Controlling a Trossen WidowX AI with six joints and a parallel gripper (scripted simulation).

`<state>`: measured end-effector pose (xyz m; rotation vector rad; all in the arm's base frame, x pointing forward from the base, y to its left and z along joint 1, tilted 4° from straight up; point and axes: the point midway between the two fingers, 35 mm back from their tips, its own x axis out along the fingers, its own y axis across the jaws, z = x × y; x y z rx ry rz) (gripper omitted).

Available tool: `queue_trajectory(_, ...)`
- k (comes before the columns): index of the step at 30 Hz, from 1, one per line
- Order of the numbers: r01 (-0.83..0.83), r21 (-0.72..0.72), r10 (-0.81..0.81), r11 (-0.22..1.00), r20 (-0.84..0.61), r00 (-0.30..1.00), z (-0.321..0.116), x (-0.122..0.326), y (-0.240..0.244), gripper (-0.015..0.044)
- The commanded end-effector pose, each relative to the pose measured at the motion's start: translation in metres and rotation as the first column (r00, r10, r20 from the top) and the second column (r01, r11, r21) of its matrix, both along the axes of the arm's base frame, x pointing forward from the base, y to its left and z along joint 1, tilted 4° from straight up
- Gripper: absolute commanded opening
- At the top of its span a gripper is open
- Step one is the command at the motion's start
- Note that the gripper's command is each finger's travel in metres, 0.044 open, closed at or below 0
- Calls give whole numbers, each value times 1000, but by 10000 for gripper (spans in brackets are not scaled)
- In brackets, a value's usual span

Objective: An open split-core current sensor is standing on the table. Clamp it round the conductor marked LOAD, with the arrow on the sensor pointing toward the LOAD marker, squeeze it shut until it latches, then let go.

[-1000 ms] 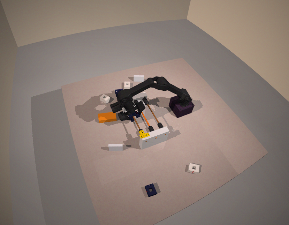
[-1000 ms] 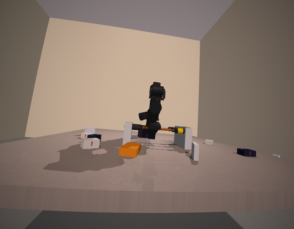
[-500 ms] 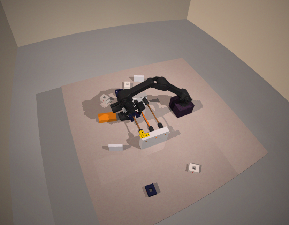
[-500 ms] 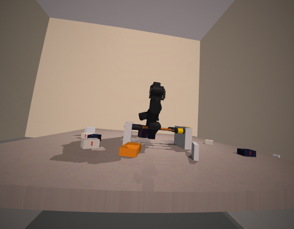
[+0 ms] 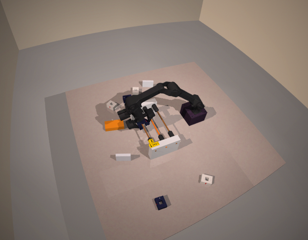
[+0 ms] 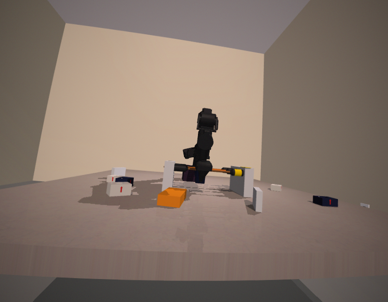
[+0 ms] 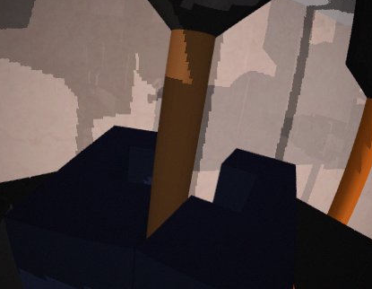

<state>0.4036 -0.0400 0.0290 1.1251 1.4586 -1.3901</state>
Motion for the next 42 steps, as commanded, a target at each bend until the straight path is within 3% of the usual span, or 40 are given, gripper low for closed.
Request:
queue_trajectory(1,0,1,0,1000,0,1000,0,0,0,0)
queue_trajectory(27,0,0,0,1000,4,1000,0,0,0,0)
queue_trajectory(42,21,-9,-17,1000,338,941,15,-1,-1,0)
